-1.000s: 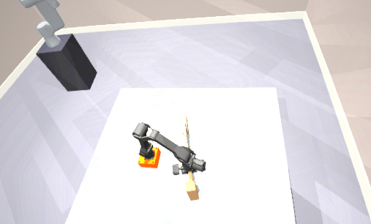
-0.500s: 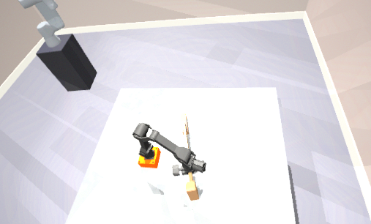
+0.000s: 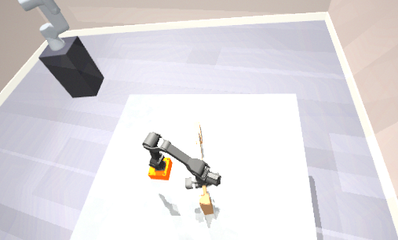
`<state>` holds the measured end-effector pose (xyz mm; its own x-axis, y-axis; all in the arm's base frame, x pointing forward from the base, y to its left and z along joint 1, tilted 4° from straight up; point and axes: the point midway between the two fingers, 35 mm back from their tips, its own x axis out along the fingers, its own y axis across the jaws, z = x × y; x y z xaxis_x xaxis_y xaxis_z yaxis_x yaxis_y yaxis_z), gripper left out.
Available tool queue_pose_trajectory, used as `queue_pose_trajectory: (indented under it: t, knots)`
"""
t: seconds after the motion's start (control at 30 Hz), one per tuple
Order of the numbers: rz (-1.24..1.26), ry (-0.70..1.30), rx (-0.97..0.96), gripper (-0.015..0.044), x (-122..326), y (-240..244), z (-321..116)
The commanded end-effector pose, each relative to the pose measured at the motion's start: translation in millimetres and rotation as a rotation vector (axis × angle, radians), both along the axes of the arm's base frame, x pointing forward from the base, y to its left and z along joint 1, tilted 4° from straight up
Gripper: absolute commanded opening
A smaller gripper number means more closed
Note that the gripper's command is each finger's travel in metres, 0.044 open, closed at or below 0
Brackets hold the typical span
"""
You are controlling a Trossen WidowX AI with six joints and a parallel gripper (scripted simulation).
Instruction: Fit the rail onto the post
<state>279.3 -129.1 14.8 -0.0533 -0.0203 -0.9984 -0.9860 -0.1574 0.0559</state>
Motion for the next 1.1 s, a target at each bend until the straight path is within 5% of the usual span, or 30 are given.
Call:
queue_pose_trajectory:
  t: [0.0,0.2,0.77,1.07]
  knots:
    - [0.004,-0.008,-0.004,0.0000,2.8,-2.6,2.2]
    - [0.004,-0.008,-0.004,0.0000,3.1,-4.5,2.3]
    - [0.000,0.000,0.000,0.0440,0.3,-2.1,0.1]
    - [0.004,-0.007,-0.001,0.0440,-2.8,26.9,28.1]
